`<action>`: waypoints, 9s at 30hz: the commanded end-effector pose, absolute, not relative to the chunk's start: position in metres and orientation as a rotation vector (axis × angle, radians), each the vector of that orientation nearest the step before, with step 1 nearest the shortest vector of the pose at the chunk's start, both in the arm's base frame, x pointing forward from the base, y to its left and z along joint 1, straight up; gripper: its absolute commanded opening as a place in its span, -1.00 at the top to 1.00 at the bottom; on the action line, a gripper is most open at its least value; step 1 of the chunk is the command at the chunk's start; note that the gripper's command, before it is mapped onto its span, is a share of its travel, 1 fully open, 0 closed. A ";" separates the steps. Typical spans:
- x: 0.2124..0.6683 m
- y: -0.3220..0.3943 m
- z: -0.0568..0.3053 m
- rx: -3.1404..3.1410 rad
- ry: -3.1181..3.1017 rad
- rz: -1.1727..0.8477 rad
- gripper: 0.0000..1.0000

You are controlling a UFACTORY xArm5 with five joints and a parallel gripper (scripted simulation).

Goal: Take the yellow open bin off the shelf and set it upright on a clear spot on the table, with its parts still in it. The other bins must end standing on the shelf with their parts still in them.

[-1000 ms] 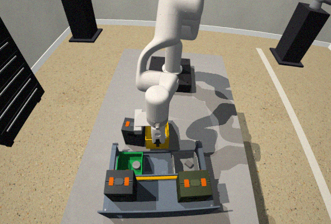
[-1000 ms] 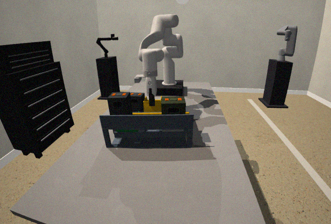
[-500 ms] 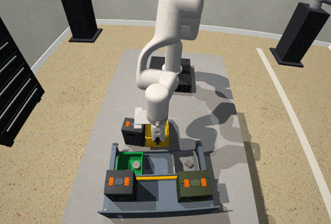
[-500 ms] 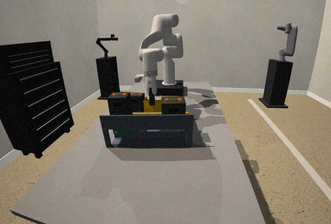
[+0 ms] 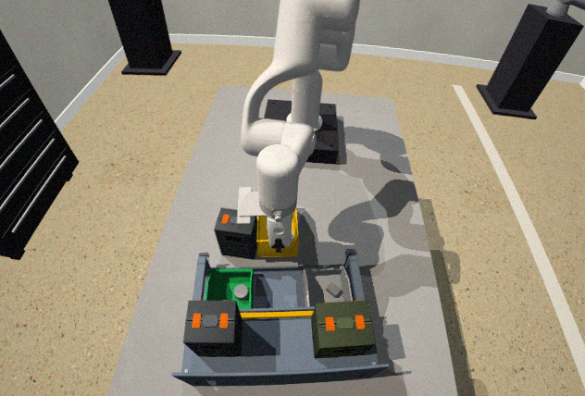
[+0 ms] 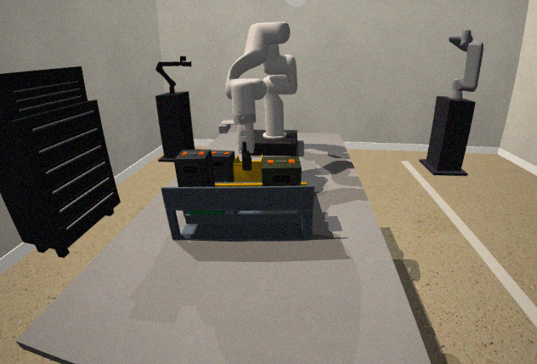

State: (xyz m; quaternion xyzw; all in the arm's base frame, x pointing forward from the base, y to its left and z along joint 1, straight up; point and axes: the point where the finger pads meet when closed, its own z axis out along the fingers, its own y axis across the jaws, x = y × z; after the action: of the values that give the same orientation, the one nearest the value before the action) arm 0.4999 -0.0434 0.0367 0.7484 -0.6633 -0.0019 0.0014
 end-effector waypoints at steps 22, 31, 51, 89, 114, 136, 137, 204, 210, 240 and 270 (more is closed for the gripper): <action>0.493 -0.045 0.034 2.348 -2.081 0.003 1.00; 0.493 -0.045 0.030 2.348 -2.081 0.003 1.00; 0.493 -0.045 0.021 2.348 -2.081 0.003 1.00; 0.493 -0.045 0.012 2.348 -2.081 0.003 1.00; 0.493 -0.045 0.012 2.351 -2.083 -0.001 0.32; 0.493 -0.045 0.012 2.351 -2.083 -0.001 0.32; 0.493 -0.045 0.012 2.351 -2.083 -0.001 0.32; 0.493 -0.044 0.072 2.348 -2.081 0.003 0.32; 0.493 -0.044 0.072 2.348 -2.081 0.003 0.32; 0.493 -0.044 0.072 2.348 -2.081 0.003 0.32; 0.493 -0.044 0.072 2.348 -2.081 0.003 0.32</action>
State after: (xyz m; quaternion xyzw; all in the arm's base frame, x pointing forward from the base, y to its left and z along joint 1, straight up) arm 0.4922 -0.0443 0.0706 0.7484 -0.6633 -0.0021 0.0016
